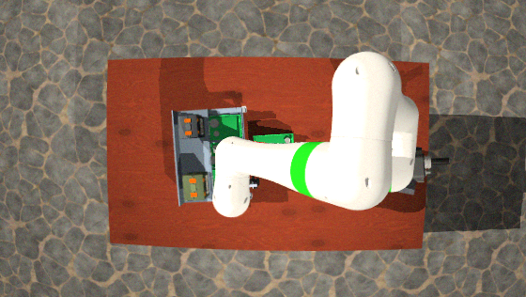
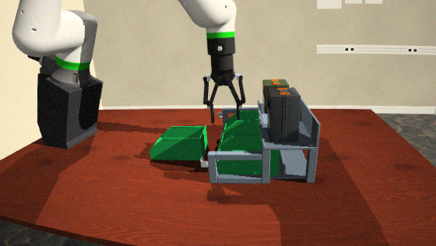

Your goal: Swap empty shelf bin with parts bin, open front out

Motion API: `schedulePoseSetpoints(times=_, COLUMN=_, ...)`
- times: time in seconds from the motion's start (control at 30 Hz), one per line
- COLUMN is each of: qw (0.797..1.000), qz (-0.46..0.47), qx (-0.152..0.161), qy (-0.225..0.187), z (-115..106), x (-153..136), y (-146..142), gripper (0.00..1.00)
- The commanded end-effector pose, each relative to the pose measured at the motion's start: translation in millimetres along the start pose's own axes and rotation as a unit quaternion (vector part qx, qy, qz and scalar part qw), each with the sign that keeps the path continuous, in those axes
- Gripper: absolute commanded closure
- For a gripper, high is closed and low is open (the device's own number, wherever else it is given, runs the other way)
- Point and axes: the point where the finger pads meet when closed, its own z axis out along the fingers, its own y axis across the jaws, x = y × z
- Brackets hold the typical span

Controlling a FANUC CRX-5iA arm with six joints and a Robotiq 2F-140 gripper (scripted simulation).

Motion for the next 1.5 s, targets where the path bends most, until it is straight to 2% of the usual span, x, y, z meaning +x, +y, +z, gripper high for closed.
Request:
schedulePoseSetpoints(times=0.0, qw=1.000, qz=0.000, qx=-0.001, qy=0.000, z=-0.7, x=0.0, y=0.8, gripper=0.38)
schedulePoseSetpoints(times=1.47, qw=1.000, qz=0.000, qx=-0.001, qy=0.000, z=16.0, x=0.0, y=0.8, gripper=0.38)
